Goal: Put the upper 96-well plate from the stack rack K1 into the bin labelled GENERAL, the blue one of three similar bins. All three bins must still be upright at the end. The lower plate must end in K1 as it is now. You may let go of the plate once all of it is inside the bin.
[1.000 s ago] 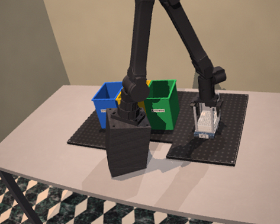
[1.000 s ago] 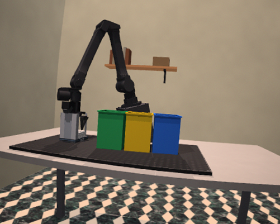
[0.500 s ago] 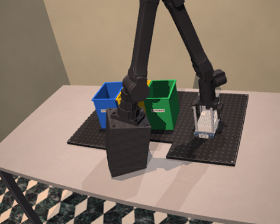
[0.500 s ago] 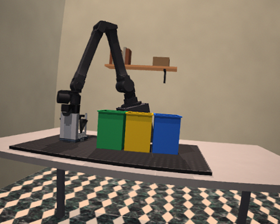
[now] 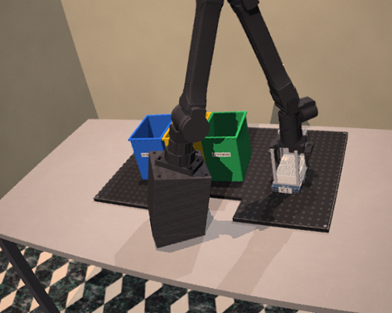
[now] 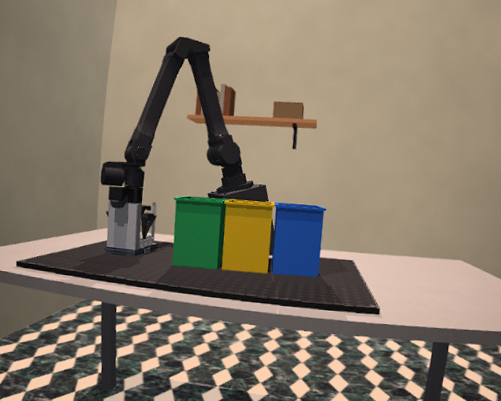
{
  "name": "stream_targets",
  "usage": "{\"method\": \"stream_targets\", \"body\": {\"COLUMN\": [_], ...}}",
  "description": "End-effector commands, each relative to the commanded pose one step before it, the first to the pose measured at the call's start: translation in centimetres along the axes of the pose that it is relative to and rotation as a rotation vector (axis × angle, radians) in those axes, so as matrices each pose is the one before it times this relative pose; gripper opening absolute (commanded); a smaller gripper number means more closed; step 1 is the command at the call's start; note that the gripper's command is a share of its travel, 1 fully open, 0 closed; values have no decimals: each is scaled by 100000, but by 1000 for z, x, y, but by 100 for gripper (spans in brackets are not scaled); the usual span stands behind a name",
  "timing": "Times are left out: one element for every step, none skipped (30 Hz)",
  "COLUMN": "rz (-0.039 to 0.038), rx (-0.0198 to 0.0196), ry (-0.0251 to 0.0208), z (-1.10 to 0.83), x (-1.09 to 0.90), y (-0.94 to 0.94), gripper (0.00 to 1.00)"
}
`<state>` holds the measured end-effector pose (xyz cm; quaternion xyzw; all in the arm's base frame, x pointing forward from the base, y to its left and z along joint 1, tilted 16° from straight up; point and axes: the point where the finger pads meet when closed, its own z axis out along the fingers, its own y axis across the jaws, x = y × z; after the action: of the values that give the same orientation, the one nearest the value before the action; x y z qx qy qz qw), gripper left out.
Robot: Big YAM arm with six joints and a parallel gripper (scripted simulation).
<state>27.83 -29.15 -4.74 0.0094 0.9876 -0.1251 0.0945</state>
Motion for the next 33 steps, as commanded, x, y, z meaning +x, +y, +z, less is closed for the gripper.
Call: {"method": "stream_targets", "body": {"rz": [2883,0,0,0,0,0,0,0,0,0,0,0,0,0,0,0,0,0,0,0,0,0,0,0,0,0,0,0,0,0,2,-2176,-88], "rx": [-699,0,0,0,0,0,0,0,0,0,0,0,0,0,0,0,0,0,0,0,0,0,0,0,0,0,0,0,0,0,21,323,24], "ry": [2543,0,0,0,0,0,0,0,0,0,0,0,0,0,0,0,0,0,0,0,0,0,0,0,0,0,0,0,0,0,-22,-332,-63], "z": [1307,0,0,0,0,0,0,0,0,0,0,0,0,0,0,0,0,0,0,0,0,0,0,0,0,0,0,0,0,0,0,-34,-7], "x": [853,0,0,0,0,0,0,0,0,0,0,0,0,0,0,0,0,0,0,0,0,0,0,0,0,0,0,0,0,0,-5,-169,-52], "y": [-163,0,0,0,0,0,0,0,0,0,0,0,0,0,0,0,0,0,0,0,0,0,0,0,0,0,0,0,0,0,-5,-163,2], "gripper": [100,100,100,100,100,100,100,100,100,100,100,100,100,100,100,100,100,100,100,100,100,100,100,100,100,100,100,100,100,0,0,0,0]}}
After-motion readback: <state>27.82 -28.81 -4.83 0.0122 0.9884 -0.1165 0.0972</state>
